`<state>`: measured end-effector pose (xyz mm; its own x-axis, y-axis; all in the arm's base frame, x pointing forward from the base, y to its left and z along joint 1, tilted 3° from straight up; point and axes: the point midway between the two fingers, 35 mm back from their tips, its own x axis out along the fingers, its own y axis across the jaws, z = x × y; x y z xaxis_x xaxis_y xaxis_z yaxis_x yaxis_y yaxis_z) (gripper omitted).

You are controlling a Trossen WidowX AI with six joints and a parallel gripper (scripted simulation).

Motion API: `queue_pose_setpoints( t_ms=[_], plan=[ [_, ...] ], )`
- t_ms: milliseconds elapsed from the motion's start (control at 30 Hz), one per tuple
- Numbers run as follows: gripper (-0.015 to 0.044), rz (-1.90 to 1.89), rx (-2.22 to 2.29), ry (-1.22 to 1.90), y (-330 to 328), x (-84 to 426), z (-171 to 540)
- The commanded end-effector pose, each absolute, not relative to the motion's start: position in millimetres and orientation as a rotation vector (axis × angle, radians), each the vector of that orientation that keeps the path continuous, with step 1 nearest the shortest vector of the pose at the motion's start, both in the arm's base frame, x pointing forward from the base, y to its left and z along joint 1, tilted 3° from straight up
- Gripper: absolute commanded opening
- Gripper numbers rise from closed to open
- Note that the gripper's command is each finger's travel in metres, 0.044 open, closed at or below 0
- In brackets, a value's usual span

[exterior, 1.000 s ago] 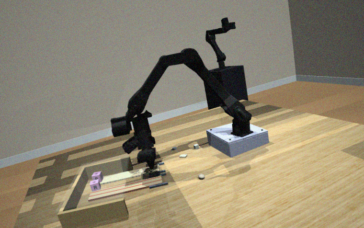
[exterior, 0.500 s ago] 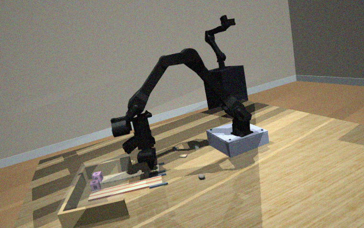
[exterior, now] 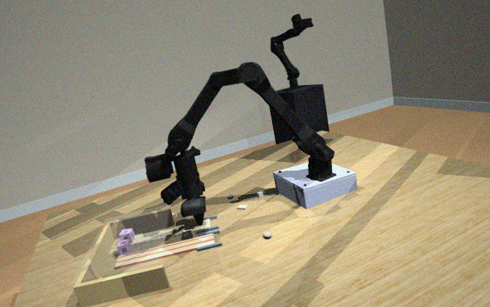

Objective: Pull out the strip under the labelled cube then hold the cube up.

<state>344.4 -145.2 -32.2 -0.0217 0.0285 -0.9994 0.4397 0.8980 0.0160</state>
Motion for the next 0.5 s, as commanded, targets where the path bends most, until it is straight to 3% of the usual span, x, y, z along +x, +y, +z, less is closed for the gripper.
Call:
queue_pose_setpoints(
  t_ms=[0,467],
  plan=[
    [0.0,-0.338,0.368,1.568,-146.2,344.6,-34.1],
    [0.0,-0.338,0.368,1.569,-145.3,342.8,-35.1]
  ],
)
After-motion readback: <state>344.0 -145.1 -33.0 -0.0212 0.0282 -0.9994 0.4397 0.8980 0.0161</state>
